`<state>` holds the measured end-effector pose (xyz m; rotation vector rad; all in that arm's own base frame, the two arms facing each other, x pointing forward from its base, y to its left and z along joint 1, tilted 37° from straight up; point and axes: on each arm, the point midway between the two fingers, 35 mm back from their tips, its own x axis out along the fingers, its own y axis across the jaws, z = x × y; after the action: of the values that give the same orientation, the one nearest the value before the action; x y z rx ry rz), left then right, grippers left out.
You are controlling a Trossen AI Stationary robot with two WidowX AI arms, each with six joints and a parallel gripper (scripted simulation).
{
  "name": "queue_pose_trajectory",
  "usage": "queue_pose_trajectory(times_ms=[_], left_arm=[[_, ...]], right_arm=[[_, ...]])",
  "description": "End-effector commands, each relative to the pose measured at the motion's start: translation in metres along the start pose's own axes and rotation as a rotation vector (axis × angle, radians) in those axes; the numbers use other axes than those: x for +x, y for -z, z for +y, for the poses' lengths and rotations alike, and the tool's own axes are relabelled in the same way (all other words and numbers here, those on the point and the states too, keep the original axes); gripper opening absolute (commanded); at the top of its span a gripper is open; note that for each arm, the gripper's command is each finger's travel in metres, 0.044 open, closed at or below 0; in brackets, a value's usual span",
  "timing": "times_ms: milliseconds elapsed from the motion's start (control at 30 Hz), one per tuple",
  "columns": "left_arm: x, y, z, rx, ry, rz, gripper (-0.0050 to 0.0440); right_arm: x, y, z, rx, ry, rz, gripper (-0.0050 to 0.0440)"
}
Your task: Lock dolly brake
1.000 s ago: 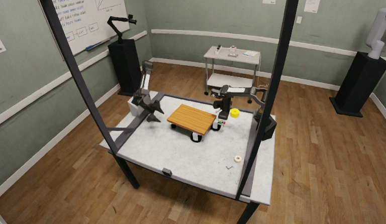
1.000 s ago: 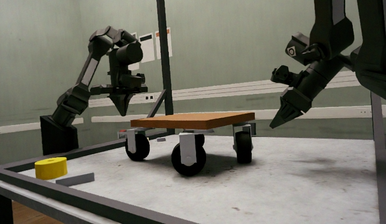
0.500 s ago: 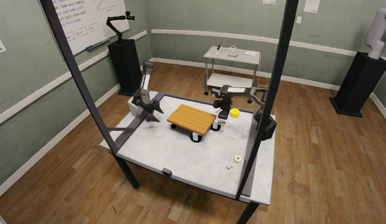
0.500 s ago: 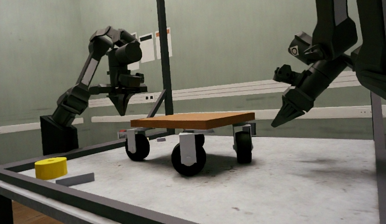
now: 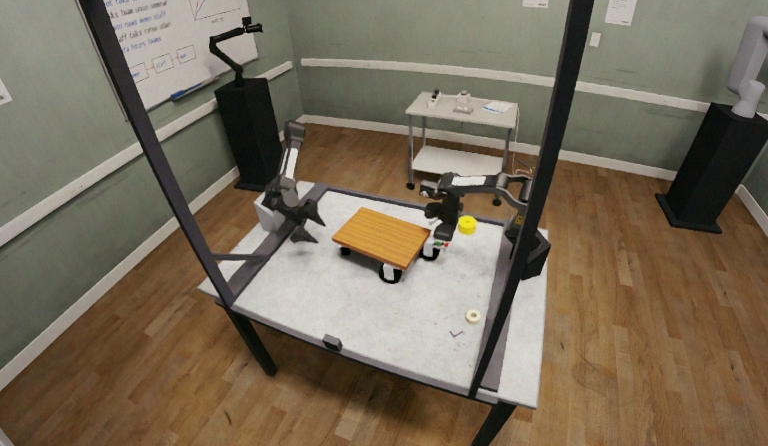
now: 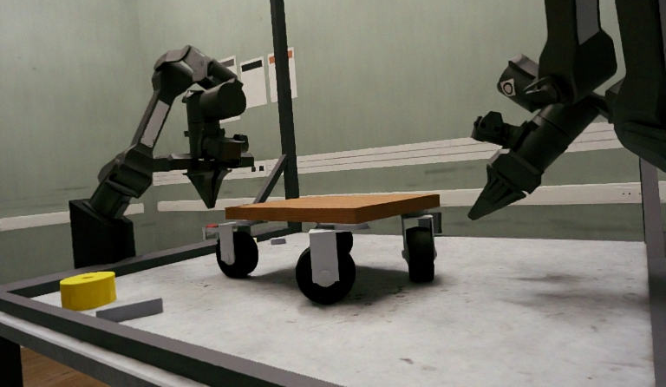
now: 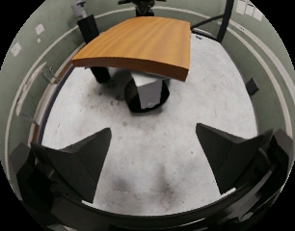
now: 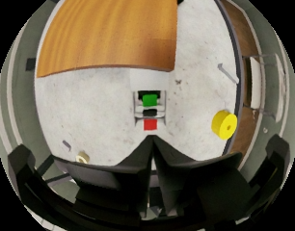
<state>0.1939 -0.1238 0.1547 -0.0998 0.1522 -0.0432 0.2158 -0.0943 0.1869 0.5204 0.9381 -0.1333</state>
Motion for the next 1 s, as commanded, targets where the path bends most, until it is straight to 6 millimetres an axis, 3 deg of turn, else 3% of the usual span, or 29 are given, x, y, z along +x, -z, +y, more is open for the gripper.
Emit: queue_pose_trajectory(times_ms=[0,267,967], left_arm=[[-0.001,-0.003,0.0,-0.007,0.002,-0.006,0.044],[-0.001,-0.003,0.0,-0.007,0.002,-0.006,0.044],[-0.001,-0.003,0.0,-0.007,0.002,-0.006,0.044]], right_arm=[[0.004,-0.001,0.0,-0.001,0.005,-0.003,-0.005],[0.017,0.0,0.0,0.0,0.004,-0.001,-0.005],[0.026,-0.002,0.0,-0.005,0.005,-0.006,-0.005]])
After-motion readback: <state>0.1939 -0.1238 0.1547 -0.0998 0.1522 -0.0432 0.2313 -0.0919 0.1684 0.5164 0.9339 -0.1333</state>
